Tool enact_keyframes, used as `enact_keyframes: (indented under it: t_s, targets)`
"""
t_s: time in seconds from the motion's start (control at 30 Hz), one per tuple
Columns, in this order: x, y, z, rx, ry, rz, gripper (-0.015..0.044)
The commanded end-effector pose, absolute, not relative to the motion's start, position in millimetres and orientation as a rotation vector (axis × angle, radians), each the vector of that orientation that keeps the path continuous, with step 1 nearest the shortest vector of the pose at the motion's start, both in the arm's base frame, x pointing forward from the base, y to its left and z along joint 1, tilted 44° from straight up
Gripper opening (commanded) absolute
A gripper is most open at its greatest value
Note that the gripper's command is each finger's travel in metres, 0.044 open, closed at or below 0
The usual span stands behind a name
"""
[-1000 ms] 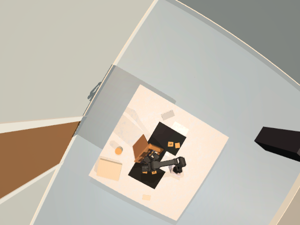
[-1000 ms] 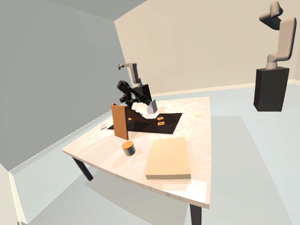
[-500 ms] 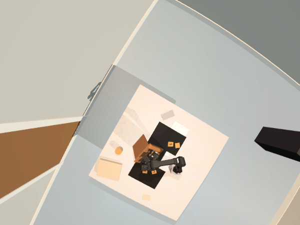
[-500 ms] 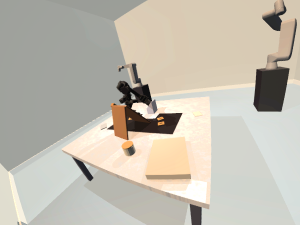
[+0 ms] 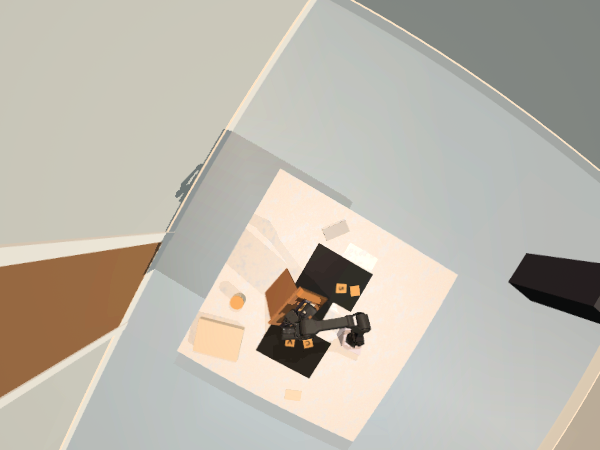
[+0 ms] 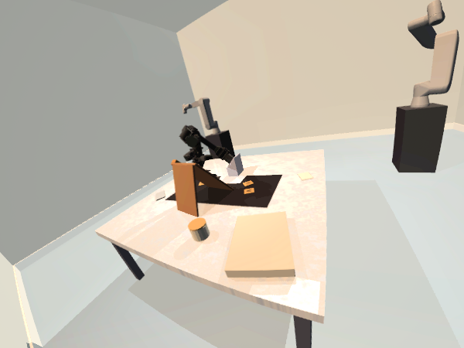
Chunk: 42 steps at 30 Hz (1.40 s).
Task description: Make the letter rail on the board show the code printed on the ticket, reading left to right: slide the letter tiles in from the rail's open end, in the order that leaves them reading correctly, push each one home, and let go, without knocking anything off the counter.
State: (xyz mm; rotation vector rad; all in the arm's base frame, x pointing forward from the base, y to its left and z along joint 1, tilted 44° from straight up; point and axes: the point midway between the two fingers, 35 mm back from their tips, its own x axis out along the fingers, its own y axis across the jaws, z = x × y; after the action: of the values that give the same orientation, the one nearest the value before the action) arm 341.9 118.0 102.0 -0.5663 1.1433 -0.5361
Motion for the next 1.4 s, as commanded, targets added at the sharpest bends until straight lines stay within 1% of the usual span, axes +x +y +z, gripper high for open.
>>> enact_keyframes:
  t_s: [0.0, 1.37]
  targets:
    - [345.1, 117.4, 102.0, -0.57, 1.138, -0.537, 0.0]
    - [342.6, 109.0, 110.7, -0.57, 1.138, -0.537, 0.0]
